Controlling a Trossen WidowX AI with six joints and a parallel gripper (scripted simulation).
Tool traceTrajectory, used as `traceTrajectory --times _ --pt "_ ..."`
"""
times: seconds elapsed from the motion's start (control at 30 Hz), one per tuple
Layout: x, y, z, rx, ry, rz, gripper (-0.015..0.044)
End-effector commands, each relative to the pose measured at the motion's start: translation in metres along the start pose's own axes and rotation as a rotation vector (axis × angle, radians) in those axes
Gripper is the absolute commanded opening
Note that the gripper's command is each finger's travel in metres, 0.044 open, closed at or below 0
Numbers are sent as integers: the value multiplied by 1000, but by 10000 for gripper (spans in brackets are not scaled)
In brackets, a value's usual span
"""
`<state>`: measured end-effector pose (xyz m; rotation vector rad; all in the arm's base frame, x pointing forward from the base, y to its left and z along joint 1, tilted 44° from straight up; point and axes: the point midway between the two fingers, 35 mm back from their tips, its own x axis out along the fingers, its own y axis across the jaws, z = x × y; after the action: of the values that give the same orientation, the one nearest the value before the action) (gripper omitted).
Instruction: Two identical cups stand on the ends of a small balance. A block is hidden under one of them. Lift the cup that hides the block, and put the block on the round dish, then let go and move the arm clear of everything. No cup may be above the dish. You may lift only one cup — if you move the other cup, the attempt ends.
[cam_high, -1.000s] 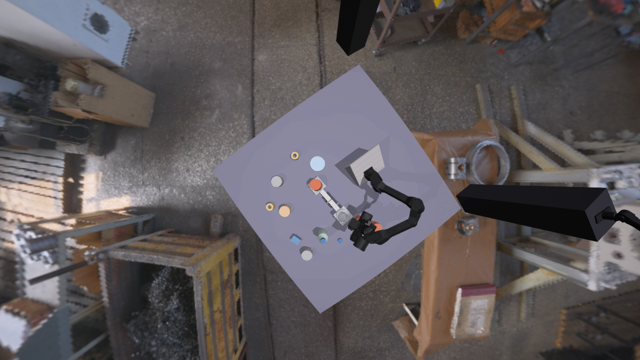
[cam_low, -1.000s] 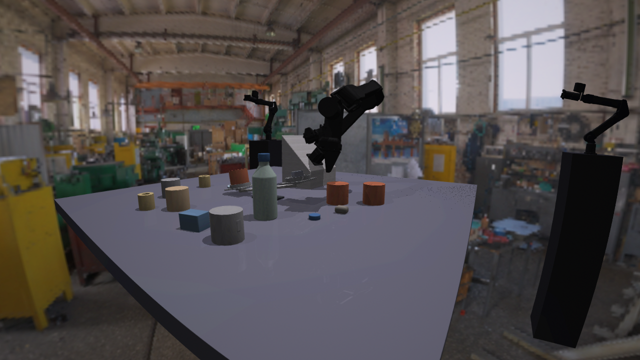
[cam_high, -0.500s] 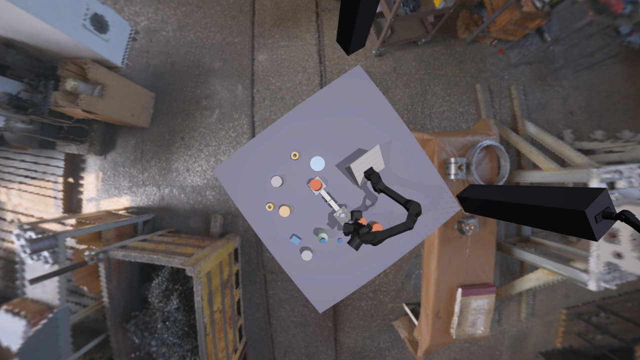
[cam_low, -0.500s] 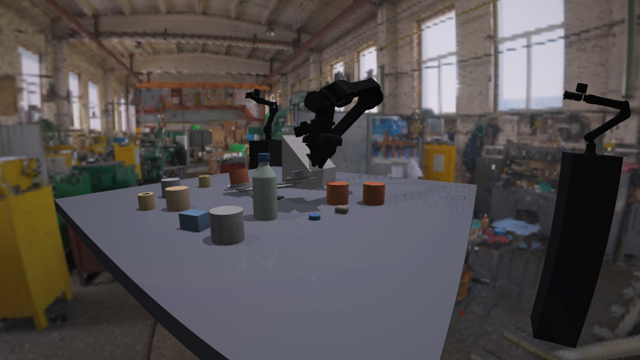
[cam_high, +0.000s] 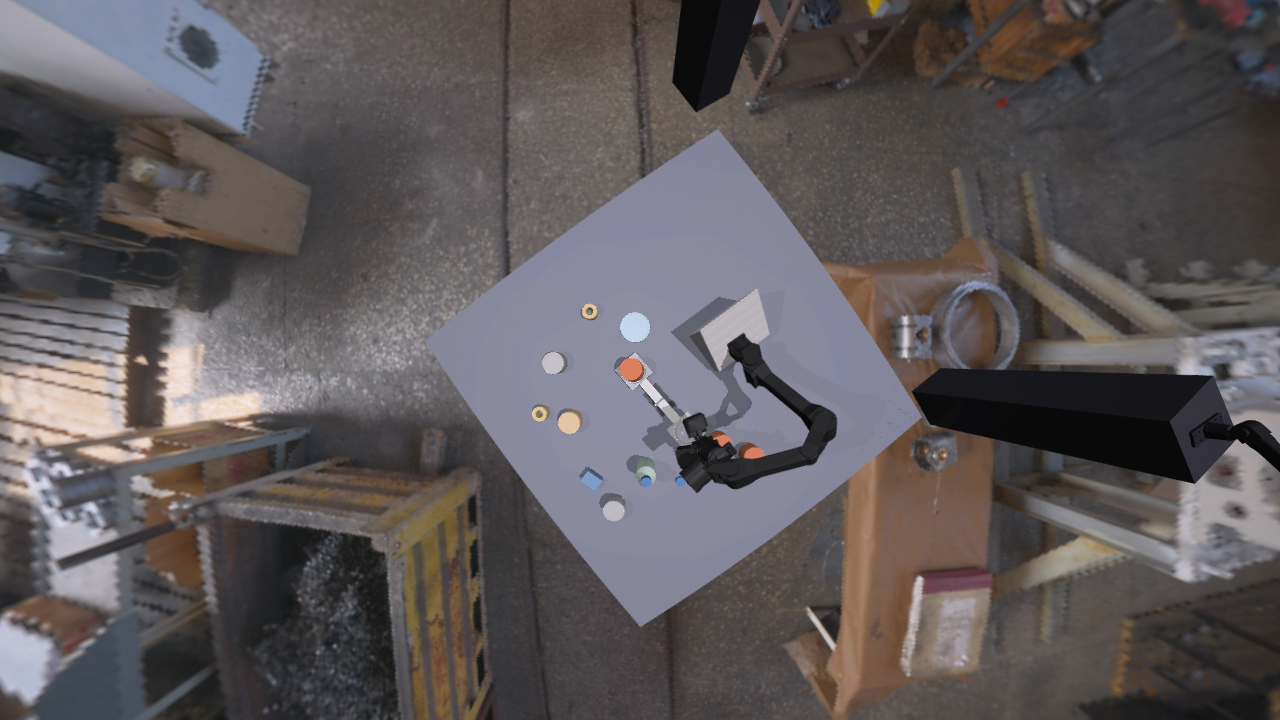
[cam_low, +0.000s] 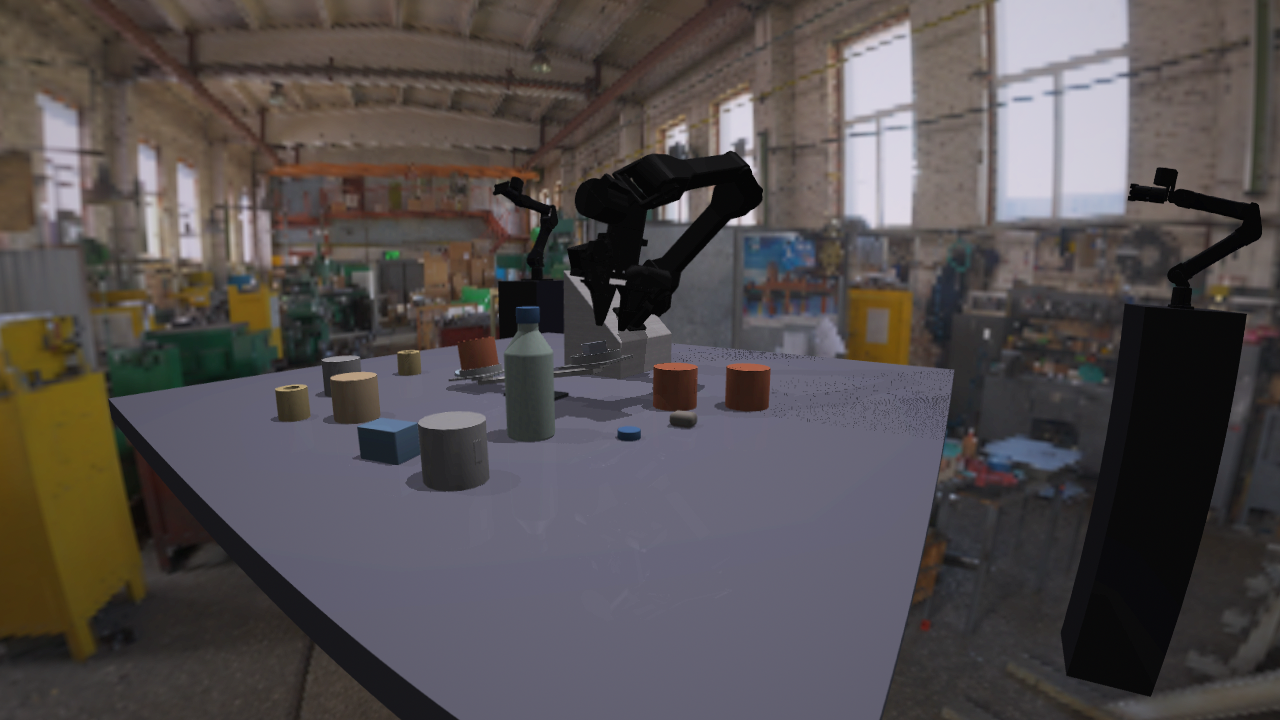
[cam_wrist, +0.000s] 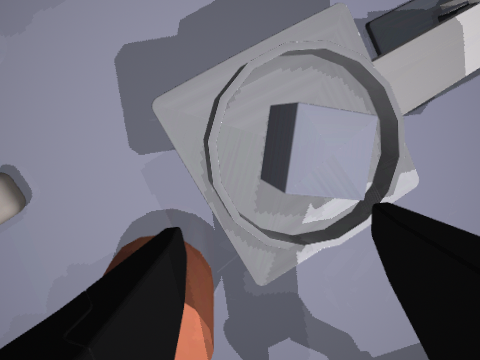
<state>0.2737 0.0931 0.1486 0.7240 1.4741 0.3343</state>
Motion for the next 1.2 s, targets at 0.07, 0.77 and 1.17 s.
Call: traceTrajectory --times 0.07,0.77,1.17 --pt "1 -5 3 -182 28 6 260" --pt "-1 -18 13 -899 81 84 260" --pt "-3 -25 18 -1282 78 149 260"
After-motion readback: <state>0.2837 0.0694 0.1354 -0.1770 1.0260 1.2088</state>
